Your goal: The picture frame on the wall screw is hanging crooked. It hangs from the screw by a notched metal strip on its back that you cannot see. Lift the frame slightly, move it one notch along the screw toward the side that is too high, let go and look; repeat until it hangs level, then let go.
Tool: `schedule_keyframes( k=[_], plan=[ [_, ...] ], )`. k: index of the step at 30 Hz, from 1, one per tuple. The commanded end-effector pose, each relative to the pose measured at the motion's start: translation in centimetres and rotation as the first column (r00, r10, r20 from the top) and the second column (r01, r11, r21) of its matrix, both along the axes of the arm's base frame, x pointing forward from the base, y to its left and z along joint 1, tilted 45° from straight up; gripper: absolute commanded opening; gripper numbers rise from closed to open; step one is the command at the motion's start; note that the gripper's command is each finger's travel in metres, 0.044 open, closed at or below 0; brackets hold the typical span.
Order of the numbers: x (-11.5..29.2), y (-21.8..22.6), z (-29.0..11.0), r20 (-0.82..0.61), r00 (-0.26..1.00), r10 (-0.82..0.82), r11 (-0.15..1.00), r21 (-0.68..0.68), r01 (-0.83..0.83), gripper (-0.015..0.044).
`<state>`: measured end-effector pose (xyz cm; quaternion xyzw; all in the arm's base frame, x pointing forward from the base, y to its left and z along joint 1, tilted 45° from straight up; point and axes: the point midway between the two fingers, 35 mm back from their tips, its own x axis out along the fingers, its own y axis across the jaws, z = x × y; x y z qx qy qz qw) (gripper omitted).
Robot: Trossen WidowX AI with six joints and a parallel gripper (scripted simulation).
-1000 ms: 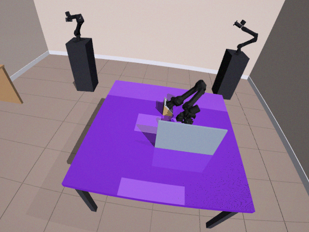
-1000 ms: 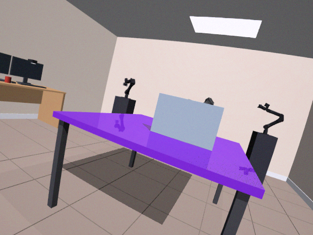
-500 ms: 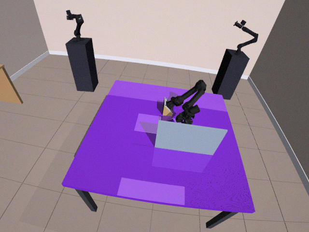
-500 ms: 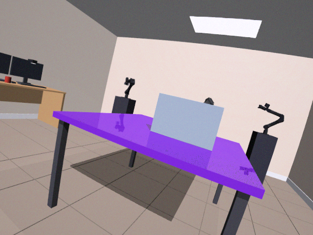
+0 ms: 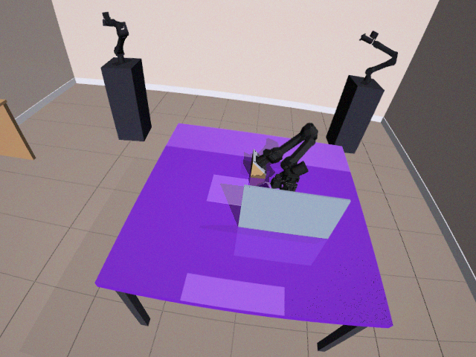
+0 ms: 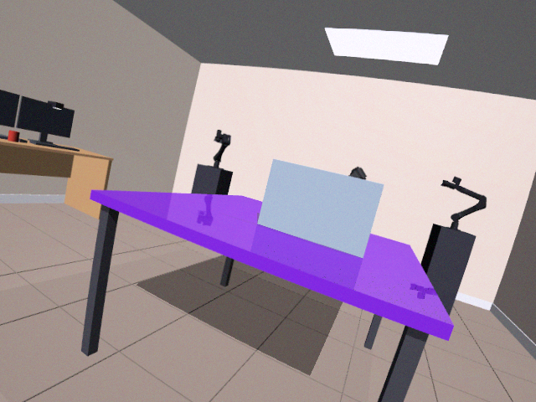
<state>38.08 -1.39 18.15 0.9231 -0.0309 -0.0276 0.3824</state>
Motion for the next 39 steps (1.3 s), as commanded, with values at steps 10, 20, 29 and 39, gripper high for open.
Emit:
schedule_keyframes(
  k=[10, 20, 29, 39],
  plan=[
    [-4.8, 0.6, 1.1, -0.006, 1.0, 0.0, 0.997, -0.072, 0.0, 0.026],
    [-9.9, 0.9, 0.1, -0.013, 1.0, -0.002, 0.988, -0.151, 0.0, 0.026],
    [-12.8, 1.3, 3.4, -0.01, 1.0, -0.015, 0.984, -0.175, 0.013, 0.026],
    [-19.1, 0.5, 4.7, -0.014, 0.999, -0.035, 0.974, -0.224, 0.031, 0.026]
  ],
)
